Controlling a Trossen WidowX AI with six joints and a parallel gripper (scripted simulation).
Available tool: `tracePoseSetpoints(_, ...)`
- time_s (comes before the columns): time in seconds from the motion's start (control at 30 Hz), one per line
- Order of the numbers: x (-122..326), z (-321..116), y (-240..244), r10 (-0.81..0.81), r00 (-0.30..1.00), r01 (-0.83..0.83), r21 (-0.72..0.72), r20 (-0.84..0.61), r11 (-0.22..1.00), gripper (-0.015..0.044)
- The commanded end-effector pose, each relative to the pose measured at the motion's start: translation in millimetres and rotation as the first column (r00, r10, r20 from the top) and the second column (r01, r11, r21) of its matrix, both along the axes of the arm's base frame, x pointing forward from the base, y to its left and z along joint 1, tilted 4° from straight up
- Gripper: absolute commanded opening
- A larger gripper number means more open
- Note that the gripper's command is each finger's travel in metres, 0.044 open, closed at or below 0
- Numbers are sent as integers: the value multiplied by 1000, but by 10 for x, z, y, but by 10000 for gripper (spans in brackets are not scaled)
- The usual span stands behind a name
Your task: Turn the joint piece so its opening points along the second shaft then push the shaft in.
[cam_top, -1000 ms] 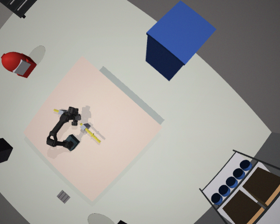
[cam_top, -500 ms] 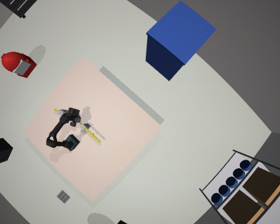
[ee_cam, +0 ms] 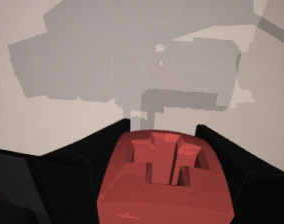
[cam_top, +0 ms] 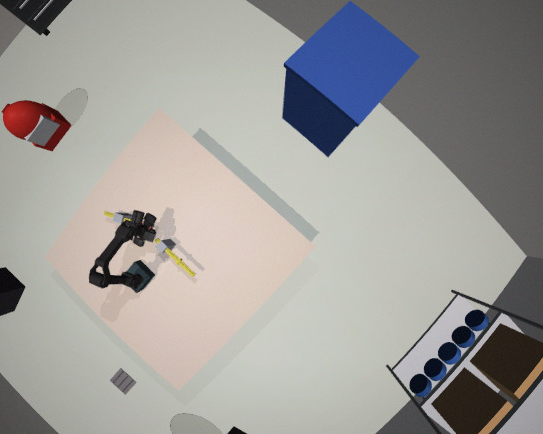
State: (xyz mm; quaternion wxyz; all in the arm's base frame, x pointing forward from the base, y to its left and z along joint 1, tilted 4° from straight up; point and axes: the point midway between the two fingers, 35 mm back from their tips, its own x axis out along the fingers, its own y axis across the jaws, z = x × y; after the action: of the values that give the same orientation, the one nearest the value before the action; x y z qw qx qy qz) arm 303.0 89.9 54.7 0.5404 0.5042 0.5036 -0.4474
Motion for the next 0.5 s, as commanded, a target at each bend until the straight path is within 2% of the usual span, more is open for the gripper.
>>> tracePoseSetpoints(0.0, -35, -7, -1, -73, 997, 73, 12, -3, 997, 0)
tracePoseSetpoints(0.3, -97, -17, 3, -202, 979, 202, 33, -11, 979, 0)
tracePoseSetpoints(0.47, -99, -18, 3, -207, 978, 207, 33, -12, 978, 0)
